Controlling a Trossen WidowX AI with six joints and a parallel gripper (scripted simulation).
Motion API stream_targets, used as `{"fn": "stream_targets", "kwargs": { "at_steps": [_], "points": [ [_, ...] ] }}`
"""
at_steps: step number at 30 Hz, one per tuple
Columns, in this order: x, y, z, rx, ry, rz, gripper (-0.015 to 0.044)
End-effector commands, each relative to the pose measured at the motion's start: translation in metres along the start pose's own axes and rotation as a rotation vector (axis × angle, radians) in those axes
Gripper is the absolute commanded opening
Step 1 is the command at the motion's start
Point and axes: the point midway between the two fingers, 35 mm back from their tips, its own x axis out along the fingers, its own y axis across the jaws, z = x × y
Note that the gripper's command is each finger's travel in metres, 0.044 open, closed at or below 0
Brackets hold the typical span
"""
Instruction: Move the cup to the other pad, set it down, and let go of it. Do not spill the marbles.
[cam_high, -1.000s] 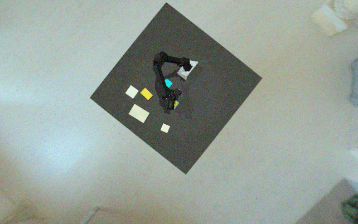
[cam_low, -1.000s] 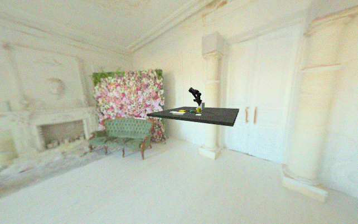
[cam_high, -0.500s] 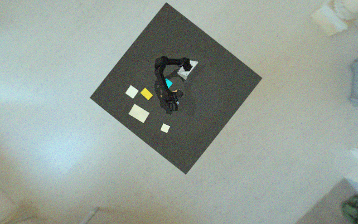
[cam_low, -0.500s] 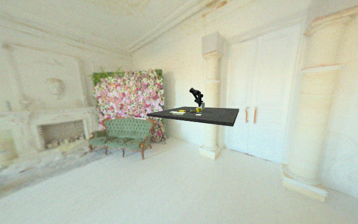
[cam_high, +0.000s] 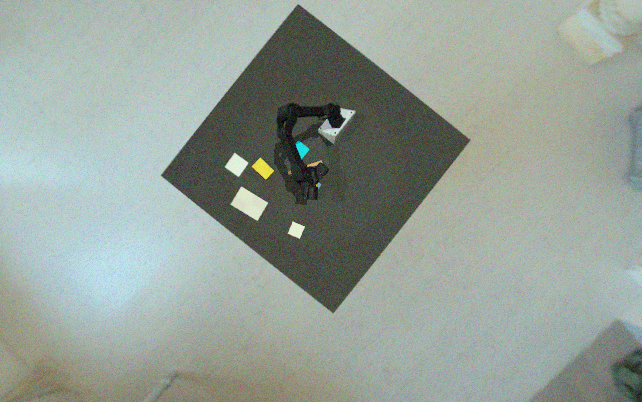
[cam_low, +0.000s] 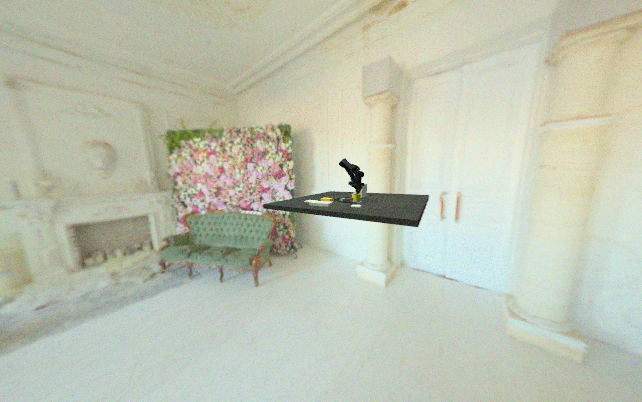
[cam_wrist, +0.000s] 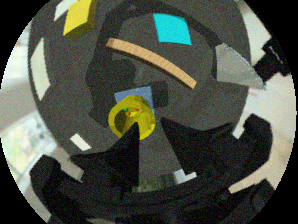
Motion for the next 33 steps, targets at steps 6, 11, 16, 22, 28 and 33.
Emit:
{"fn": "stream_targets", "kwargs": {
  "at_steps": [6,11,16,22,28,33],
  "points": [
    [0.019,-0.003,0.001,-0.009,-0.009,-0.006,0.0167],
    [0.027,-0.003,0.002,-0.009,-0.009,-0.006,0.0167],
    [0.035,-0.004,0.002,-0.009,-0.010,-0.006,0.0167],
    [0.038,-0.004,0.002,-0.009,-0.011,-0.007,0.0167],
    [0.037,-0.003,0.002,-0.001,-0.006,-0.005,0.0160],
    [0.037,-0.003,0.002,-0.001,-0.006,-0.005,0.0127]
  ]
}}
